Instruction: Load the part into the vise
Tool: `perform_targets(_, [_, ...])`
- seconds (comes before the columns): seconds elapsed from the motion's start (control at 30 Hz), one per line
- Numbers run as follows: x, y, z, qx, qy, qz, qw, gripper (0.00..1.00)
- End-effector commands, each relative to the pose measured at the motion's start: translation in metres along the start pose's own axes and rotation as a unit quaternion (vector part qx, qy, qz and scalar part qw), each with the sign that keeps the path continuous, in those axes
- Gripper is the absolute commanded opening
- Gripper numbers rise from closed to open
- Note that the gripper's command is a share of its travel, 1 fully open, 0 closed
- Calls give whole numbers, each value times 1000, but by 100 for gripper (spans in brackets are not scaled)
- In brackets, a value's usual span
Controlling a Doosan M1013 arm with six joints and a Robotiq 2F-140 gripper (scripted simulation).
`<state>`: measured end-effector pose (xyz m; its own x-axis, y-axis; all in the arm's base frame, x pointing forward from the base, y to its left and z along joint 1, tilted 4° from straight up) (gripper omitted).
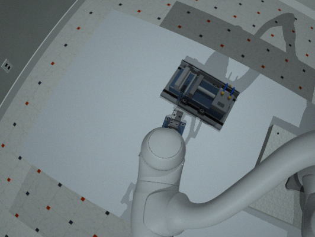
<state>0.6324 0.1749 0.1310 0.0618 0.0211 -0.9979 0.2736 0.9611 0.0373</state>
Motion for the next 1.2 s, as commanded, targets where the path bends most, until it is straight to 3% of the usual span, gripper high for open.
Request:
perform_targets(0.0, [15, 1, -3, -4, 2, 1, 1000, 51])
perform_targets(0.73, [50, 1, -3, -4, 2, 1, 1000, 51])
perform_targets(1.17, [62, 1, -3, -4, 2, 1, 1000, 51])
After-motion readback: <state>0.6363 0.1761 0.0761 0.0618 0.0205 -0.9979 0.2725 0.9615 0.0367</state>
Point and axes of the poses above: the point where the finger pads meet when closed, its own x axis out along the fingers, its own z axis across the jaws, y = z × x, the point moved 3 cm from there along -x, back along the fingers, and after that the axes turned 9 degrees about x, right-handed, at the moved point
